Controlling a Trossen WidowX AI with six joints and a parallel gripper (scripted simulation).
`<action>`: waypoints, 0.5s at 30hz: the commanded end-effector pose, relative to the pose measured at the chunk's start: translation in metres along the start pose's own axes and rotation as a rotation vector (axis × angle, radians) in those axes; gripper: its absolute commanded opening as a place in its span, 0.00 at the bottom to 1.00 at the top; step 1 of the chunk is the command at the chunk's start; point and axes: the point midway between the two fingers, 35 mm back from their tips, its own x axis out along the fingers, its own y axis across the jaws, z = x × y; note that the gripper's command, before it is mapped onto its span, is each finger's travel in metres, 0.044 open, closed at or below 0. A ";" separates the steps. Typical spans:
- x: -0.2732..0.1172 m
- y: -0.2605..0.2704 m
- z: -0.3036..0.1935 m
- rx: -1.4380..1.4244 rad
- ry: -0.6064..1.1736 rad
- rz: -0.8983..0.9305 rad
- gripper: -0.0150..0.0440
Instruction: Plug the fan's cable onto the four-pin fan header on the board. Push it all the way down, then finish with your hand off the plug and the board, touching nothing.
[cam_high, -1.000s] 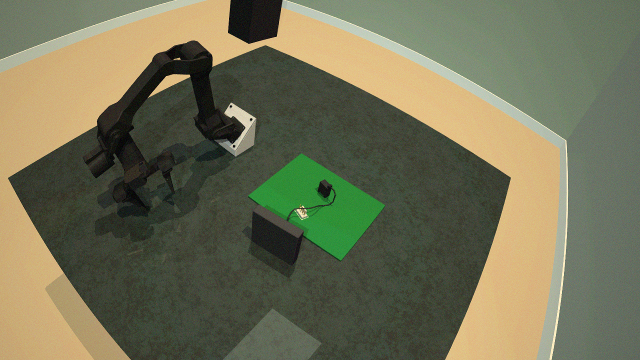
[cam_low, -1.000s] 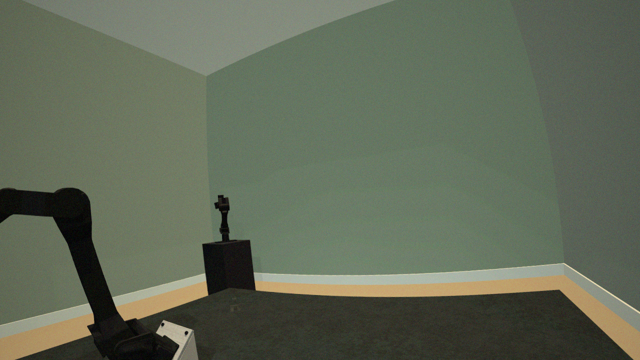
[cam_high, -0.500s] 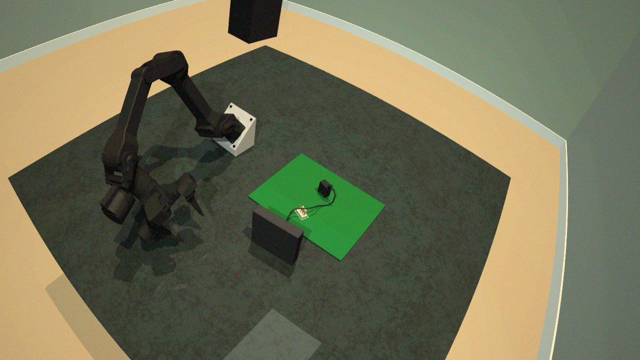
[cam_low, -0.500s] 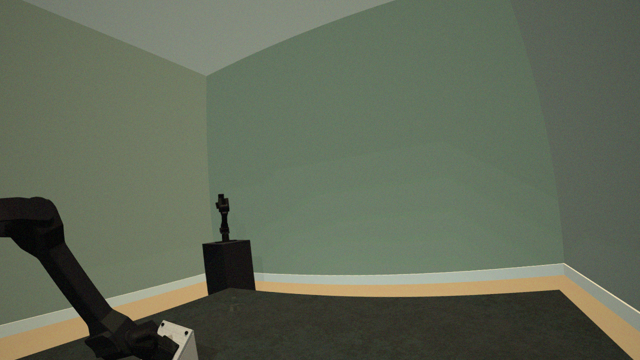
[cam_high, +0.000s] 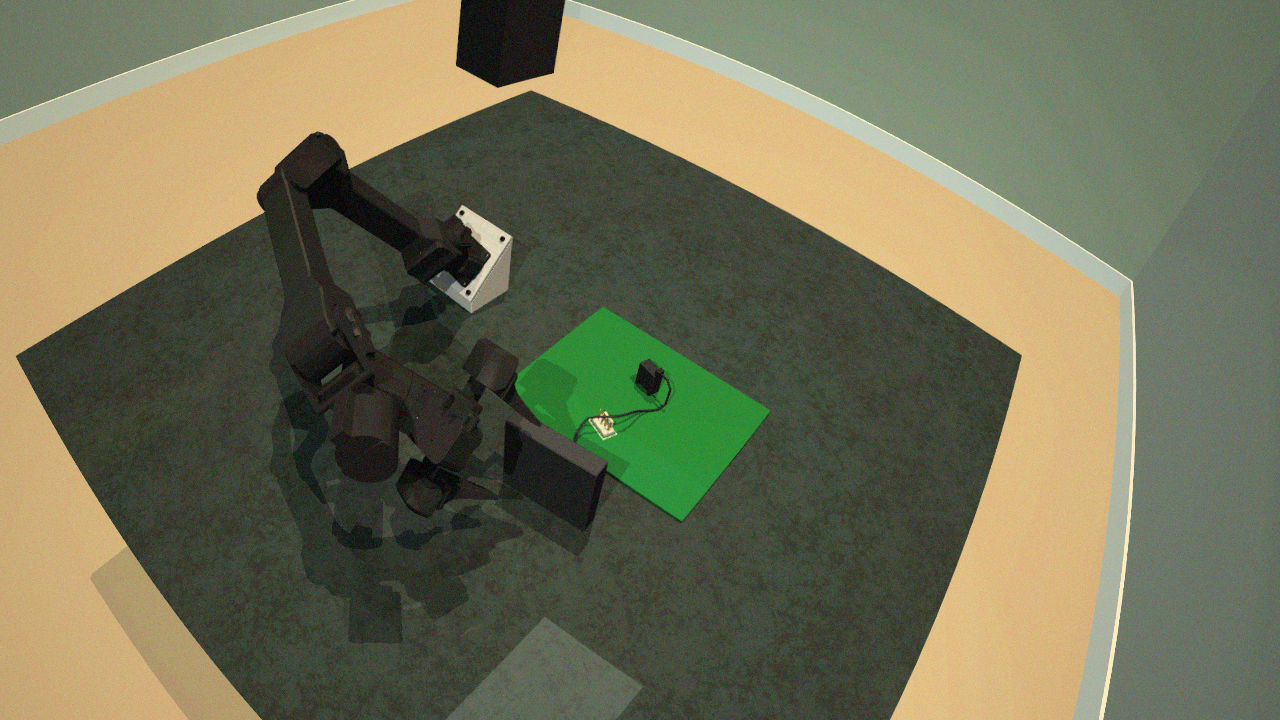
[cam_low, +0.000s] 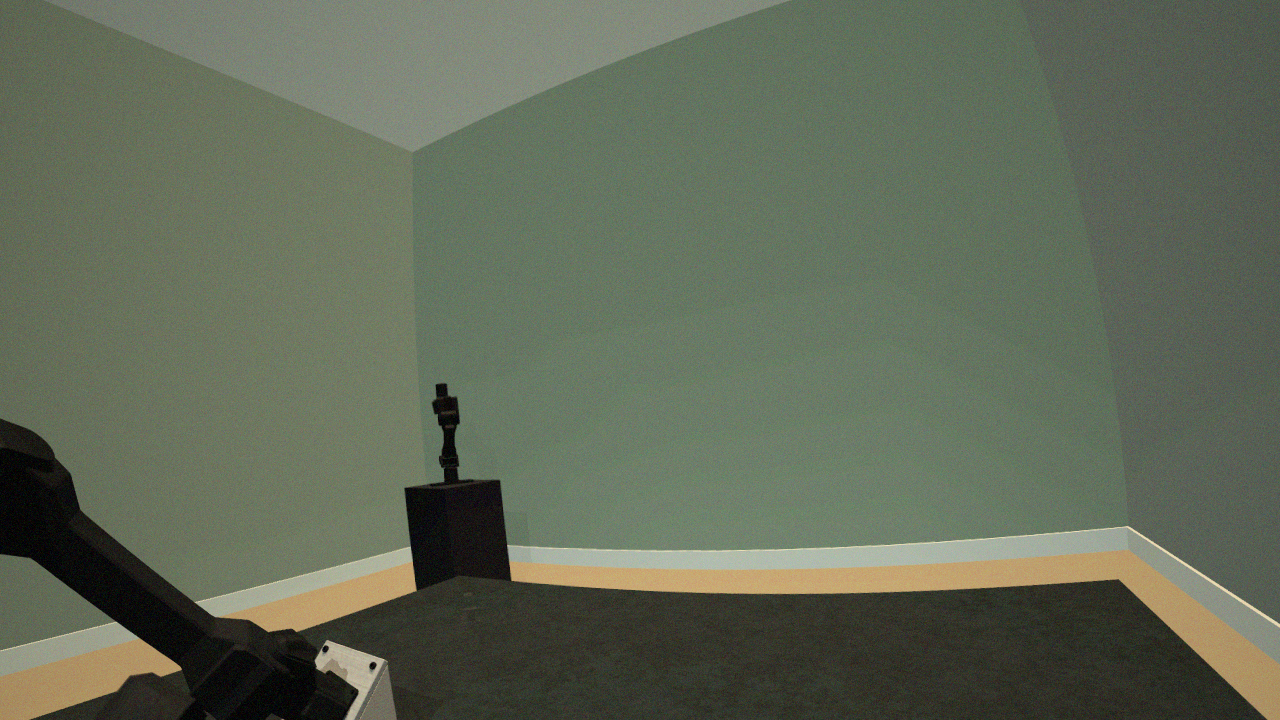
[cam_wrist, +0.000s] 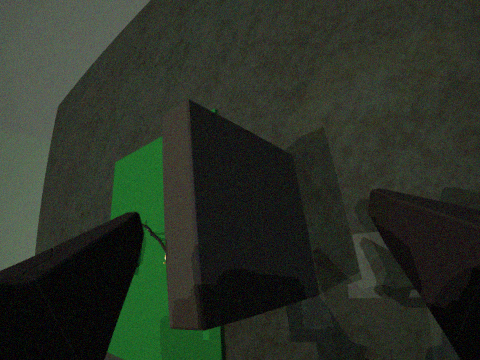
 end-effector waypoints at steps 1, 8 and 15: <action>0.024 0.052 0.033 -0.065 0.009 0.067 1.00; 0.066 0.125 0.025 -0.092 0.221 0.118 1.00; 0.101 0.179 -0.007 0.030 0.496 -0.037 1.00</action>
